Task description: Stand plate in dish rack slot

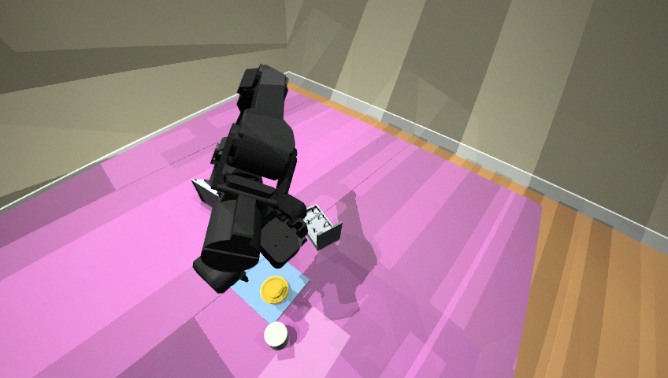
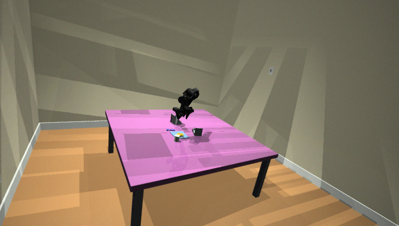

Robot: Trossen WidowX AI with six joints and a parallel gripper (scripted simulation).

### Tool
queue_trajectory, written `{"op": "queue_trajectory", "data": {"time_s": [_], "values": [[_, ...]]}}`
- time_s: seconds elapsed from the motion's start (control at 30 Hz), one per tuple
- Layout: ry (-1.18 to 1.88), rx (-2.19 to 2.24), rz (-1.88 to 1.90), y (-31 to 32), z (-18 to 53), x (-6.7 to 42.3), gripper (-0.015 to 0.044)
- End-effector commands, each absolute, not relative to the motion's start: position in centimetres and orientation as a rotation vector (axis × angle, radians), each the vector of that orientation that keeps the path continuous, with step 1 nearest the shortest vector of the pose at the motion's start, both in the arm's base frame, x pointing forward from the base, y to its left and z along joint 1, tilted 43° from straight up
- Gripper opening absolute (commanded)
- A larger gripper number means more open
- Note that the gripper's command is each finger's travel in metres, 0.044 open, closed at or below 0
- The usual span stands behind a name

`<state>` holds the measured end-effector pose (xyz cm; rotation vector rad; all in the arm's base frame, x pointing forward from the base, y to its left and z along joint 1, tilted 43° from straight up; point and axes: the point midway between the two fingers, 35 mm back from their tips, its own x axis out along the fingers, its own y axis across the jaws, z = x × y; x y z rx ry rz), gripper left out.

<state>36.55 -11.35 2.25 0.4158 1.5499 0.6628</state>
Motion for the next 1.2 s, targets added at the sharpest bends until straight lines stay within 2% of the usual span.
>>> {"op": "queue_trajectory", "data": {"time_s": [0.0, 0.17, 1.17], "values": [[1.592, 0.433, 0.692, -7.8, -1.6, 35.8, 0.0400], [1.615, 0.440, 0.703, -4.4, -5.0, 34.7, 0.0400], [1.614, 0.441, 0.704, -1.6, -8.1, 34.2, 0.0400]]}}
